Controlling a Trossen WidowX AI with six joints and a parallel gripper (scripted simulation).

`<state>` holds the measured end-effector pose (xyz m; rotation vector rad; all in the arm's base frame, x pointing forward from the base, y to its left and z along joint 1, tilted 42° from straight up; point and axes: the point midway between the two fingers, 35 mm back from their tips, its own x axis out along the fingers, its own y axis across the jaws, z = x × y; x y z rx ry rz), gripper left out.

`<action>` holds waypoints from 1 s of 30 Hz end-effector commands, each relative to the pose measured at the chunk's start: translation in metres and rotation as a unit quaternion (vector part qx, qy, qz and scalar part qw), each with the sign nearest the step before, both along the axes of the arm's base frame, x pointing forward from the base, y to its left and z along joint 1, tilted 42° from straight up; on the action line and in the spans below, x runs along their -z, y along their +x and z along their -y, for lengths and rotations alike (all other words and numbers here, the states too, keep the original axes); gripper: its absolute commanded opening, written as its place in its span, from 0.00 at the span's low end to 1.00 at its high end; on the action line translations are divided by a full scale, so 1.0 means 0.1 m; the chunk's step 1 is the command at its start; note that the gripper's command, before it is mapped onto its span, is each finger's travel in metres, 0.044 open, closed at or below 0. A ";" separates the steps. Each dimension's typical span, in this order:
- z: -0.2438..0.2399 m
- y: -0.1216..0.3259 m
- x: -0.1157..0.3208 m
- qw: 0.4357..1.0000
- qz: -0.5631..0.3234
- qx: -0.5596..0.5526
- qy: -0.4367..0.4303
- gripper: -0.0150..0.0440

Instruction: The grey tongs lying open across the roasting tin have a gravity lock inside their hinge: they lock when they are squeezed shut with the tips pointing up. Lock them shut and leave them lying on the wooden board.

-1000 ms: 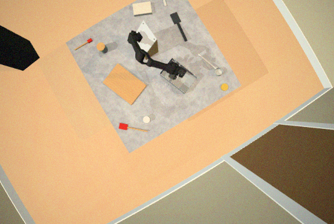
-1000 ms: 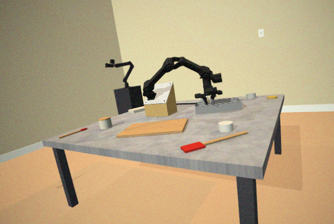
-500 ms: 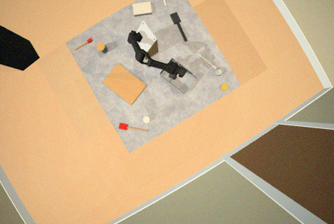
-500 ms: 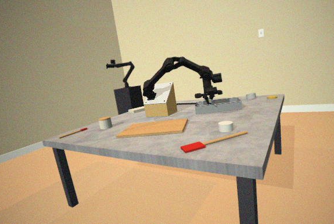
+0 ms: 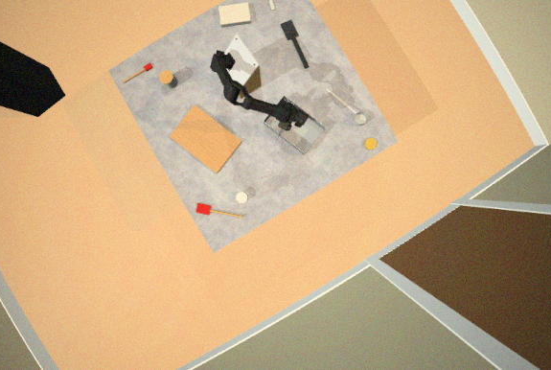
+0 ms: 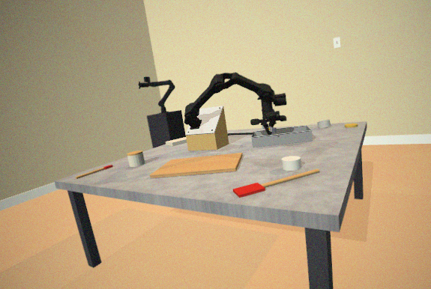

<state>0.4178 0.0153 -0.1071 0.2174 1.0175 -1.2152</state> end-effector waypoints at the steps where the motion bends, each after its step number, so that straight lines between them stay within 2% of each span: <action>1: -0.31 0.05 -0.30 1.000 0.009 -0.005 0.004 0.00; 4: -0.49 0.03 -0.50 1.000 0.007 -0.006 0.003 0.00; 16: -0.49 0.03 -0.50 1.000 0.007 -0.006 0.003 0.00; 21: -0.34 0.07 -0.63 0.999 0.031 0.020 0.004 0.00; 30: 0.17 0.12 -1.11 0.985 0.121 0.122 0.009 0.00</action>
